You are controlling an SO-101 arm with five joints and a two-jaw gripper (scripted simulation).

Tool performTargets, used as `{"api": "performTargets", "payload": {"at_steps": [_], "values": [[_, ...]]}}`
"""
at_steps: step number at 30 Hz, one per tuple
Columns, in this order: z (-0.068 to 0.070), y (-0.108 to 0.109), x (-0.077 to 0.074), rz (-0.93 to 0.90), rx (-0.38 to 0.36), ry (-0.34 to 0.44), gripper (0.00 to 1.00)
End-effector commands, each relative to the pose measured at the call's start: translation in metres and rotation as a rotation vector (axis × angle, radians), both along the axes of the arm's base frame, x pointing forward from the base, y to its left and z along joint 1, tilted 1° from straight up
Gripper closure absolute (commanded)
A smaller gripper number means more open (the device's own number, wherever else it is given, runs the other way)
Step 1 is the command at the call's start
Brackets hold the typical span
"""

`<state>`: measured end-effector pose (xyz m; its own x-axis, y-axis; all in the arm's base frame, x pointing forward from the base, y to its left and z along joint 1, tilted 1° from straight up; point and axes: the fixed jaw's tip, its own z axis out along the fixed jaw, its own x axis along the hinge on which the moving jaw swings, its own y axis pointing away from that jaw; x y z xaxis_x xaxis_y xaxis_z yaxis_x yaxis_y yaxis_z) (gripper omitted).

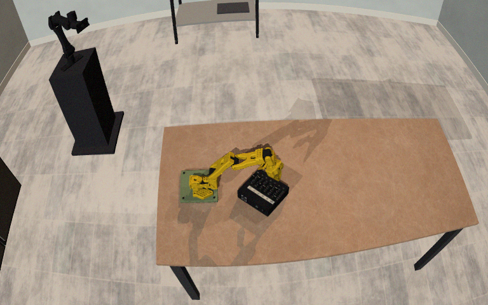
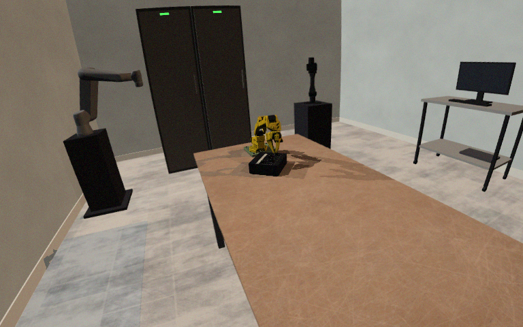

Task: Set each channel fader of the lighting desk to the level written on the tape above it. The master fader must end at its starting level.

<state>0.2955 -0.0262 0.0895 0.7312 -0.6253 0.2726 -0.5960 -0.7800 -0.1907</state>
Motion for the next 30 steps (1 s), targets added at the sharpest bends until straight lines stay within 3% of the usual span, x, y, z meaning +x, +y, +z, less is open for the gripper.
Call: {"api": "performTargets", "payload": {"at_steps": [1,30], "values": [[-0.0057,0.0028,0.0015,0.004,0.004,0.015,1.00],[-0.0094,0.0029,0.0018,0.003,0.005,0.025,1.00]]}}
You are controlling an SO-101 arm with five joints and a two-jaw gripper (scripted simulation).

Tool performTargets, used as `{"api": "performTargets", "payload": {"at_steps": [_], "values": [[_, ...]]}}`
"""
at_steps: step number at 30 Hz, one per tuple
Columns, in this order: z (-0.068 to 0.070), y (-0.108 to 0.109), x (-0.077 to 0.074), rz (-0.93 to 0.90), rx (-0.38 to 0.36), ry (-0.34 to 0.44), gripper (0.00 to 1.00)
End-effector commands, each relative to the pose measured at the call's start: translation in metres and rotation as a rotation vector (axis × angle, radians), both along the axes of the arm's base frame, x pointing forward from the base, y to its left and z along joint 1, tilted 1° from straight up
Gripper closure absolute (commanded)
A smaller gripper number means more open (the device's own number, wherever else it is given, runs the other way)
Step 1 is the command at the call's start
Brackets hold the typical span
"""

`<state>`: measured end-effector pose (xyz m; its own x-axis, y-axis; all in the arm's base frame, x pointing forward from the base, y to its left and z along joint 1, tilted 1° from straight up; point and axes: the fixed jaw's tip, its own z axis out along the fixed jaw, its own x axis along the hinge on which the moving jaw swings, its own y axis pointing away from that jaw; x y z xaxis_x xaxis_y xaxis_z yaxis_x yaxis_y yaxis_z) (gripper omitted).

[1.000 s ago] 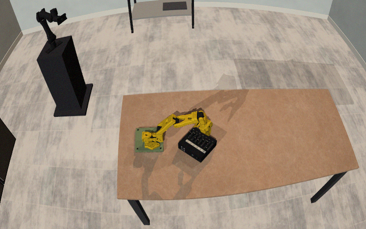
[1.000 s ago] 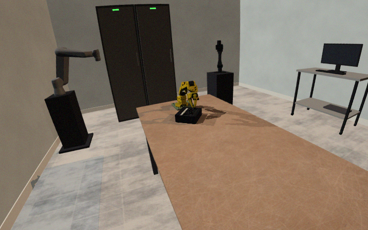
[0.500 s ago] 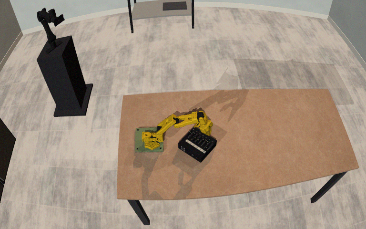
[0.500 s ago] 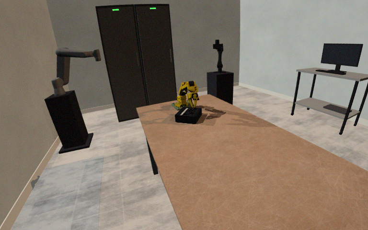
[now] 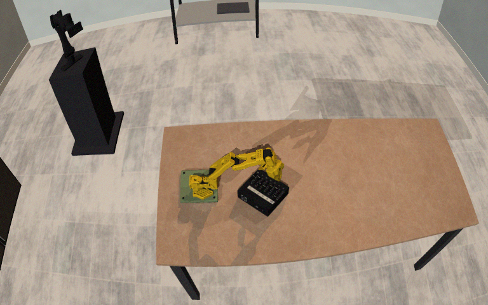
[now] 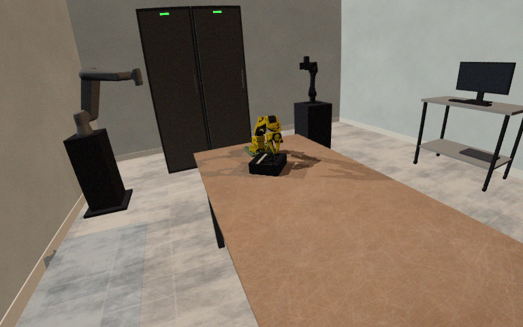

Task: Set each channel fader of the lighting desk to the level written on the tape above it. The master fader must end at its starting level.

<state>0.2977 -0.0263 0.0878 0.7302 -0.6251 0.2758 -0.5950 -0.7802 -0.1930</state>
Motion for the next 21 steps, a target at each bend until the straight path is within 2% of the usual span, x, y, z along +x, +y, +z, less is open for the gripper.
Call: {"api": "performTargets", "payload": {"at_steps": [1,21], "values": [[-0.009,0.003,0.000,0.002,0.006,0.032,1.00],[-0.027,0.003,0.000,-0.005,0.011,0.079,1.00]]}}
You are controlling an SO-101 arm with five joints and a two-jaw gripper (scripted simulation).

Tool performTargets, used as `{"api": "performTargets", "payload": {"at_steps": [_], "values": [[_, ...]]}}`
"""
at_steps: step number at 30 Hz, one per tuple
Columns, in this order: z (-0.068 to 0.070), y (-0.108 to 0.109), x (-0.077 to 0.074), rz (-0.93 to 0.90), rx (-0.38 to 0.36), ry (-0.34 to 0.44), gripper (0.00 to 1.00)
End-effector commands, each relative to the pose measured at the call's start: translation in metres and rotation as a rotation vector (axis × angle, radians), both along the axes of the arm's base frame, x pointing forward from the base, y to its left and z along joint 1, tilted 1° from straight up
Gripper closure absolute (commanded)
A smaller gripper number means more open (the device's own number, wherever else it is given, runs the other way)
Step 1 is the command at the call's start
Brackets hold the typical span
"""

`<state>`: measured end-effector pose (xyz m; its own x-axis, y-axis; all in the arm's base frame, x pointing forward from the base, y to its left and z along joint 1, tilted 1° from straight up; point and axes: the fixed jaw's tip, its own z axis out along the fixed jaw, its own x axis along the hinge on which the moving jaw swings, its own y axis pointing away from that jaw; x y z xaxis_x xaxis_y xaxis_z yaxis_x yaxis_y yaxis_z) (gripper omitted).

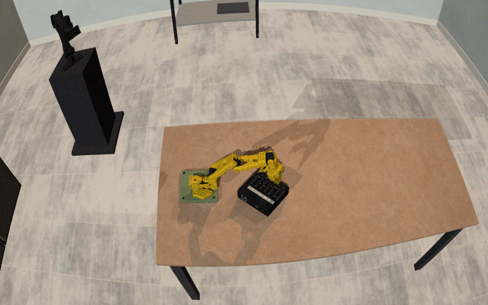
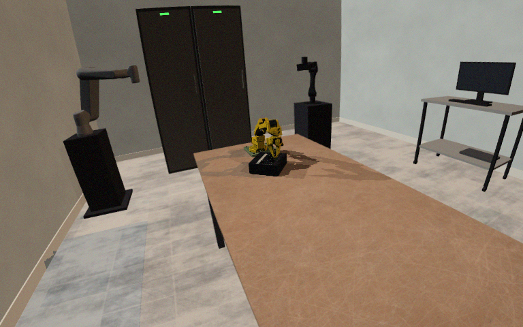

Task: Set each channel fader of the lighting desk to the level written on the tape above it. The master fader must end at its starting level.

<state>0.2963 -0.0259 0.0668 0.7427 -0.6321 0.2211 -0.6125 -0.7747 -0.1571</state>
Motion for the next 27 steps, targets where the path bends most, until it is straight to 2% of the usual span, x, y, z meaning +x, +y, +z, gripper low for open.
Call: {"api": "performTargets", "payload": {"at_steps": [1,27], "values": [[-0.0058,0.0028,0.0016,0.002,0.004,0.011,1.00],[-0.0071,0.0027,0.0040,0.004,0.003,0.001,1.00]]}}
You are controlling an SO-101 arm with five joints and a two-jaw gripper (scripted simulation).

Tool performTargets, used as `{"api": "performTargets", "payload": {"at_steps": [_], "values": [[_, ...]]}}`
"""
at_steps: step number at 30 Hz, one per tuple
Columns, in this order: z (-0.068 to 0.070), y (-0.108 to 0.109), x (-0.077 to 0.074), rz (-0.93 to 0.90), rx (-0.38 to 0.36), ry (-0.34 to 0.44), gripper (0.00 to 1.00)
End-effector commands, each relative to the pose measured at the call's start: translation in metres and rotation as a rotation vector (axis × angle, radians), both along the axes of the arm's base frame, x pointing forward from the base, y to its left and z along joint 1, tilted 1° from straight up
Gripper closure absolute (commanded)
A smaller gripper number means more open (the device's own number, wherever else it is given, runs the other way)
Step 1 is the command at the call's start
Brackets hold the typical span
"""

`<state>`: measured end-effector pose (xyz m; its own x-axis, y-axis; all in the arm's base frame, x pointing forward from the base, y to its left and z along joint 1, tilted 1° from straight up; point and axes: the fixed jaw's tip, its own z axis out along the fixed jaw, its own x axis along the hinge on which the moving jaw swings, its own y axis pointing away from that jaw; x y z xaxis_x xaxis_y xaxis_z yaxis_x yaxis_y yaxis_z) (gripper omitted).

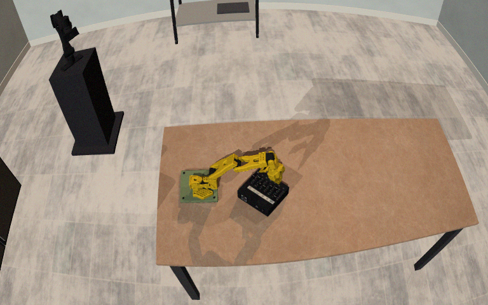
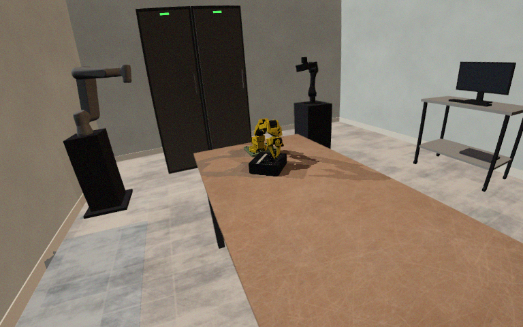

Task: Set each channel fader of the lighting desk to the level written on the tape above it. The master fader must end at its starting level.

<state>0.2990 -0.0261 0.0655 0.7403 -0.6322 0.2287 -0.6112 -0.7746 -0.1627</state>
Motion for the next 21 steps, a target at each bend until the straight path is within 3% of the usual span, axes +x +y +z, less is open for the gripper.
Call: {"api": "performTargets", "payload": {"at_steps": [1,21], "values": [[-0.006,0.003,0.001,0.004,0.004,0.012,1.00],[-0.020,0.003,0.002,0.000,0.006,0.039,1.00]]}}
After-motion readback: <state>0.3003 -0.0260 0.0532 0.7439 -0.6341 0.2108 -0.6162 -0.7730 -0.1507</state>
